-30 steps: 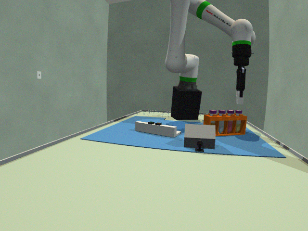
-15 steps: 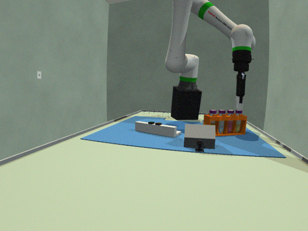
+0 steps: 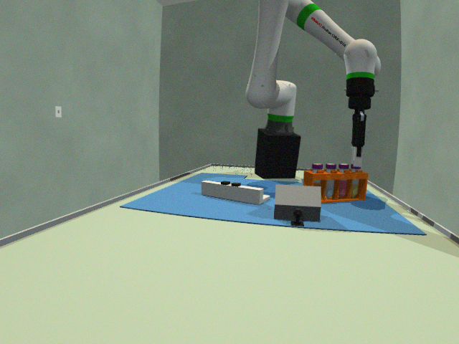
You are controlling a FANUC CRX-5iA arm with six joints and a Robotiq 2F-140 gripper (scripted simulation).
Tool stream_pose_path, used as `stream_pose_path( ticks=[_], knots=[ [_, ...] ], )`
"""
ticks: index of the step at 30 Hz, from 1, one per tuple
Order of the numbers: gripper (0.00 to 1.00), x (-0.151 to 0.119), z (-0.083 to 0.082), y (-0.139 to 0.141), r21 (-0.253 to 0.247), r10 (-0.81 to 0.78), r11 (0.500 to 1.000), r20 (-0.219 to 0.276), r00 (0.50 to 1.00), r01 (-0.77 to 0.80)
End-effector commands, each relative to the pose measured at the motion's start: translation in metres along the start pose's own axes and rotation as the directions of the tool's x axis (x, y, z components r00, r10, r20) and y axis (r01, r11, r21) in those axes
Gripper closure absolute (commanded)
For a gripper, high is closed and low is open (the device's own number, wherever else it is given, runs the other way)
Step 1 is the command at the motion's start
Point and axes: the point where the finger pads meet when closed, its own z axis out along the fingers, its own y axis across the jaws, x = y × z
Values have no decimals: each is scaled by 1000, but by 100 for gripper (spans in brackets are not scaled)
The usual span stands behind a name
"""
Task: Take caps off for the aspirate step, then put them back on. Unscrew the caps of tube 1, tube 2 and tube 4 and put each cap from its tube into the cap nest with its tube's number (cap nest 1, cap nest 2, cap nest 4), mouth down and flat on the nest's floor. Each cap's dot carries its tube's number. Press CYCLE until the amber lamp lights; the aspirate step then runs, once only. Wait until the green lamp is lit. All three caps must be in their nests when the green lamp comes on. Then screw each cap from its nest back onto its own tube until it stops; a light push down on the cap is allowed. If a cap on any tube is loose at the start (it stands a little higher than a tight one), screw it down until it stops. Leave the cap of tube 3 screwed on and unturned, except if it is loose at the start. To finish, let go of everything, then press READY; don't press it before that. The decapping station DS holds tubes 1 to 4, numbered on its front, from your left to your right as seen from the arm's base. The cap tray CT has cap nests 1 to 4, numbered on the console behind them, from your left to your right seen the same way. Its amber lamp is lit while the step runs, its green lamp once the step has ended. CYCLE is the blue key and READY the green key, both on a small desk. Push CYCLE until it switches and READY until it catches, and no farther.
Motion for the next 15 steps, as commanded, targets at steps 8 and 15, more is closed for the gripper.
stream_pose_path(
  ticks=[8,15],
  knots=[
    [65,0,4,0,0,0,1000,0,1000,0],
    [65,0,7,0,0,0,1000,0,1000,0]
  ],
)
